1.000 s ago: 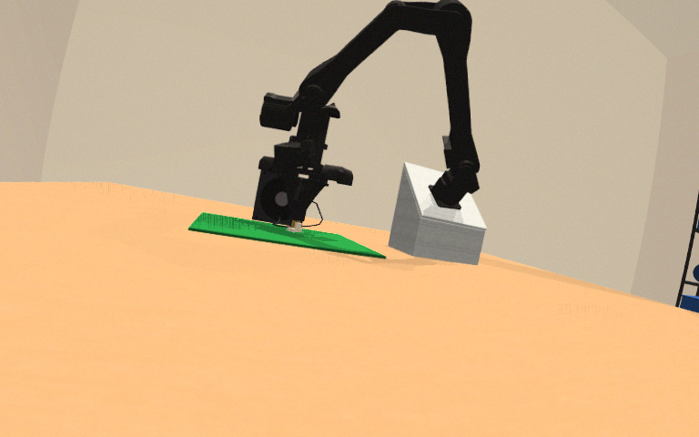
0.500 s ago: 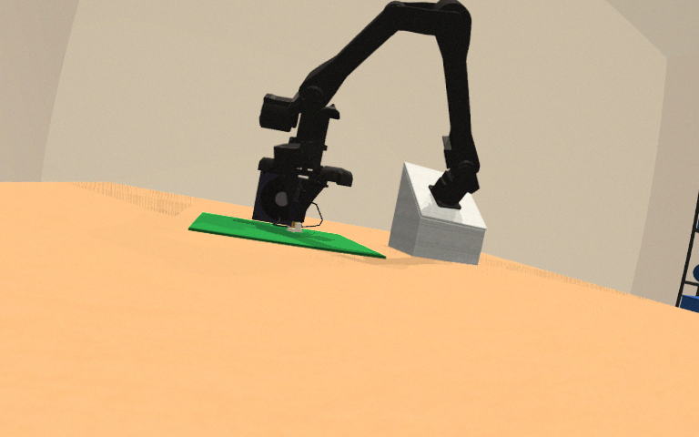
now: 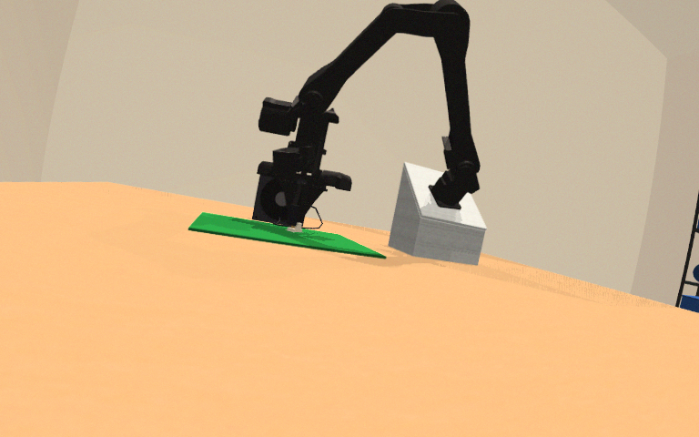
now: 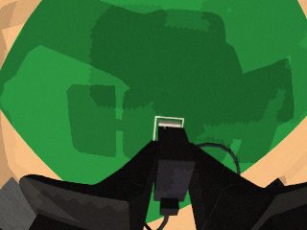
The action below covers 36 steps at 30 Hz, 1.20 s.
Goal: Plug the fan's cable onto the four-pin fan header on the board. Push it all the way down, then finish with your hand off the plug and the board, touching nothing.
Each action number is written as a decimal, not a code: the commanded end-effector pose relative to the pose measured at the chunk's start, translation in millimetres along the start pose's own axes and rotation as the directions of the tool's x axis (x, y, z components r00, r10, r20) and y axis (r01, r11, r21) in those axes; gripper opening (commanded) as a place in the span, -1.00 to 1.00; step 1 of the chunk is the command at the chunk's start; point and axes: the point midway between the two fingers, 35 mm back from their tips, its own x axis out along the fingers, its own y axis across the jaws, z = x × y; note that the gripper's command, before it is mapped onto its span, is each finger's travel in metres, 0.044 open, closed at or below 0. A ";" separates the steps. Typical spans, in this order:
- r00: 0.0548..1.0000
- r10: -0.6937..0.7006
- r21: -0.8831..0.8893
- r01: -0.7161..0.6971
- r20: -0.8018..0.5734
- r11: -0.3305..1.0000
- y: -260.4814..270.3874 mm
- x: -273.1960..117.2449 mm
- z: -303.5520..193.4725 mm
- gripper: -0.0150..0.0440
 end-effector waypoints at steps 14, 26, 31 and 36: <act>1.000 0.004 0.000 -0.004 0.001 1.000 0.9 9.3 0.6 -0.49; 1.000 -0.001 0.003 0.001 0.002 1.000 0.1 5.5 -0.2 0.39; 1.000 0.000 0.001 0.000 -0.001 1.000 -1.5 -37.2 -0.3 0.39; 1.000 0.002 0.000 -0.002 -0.002 1.000 -0.7 -49.7 -0.5 0.39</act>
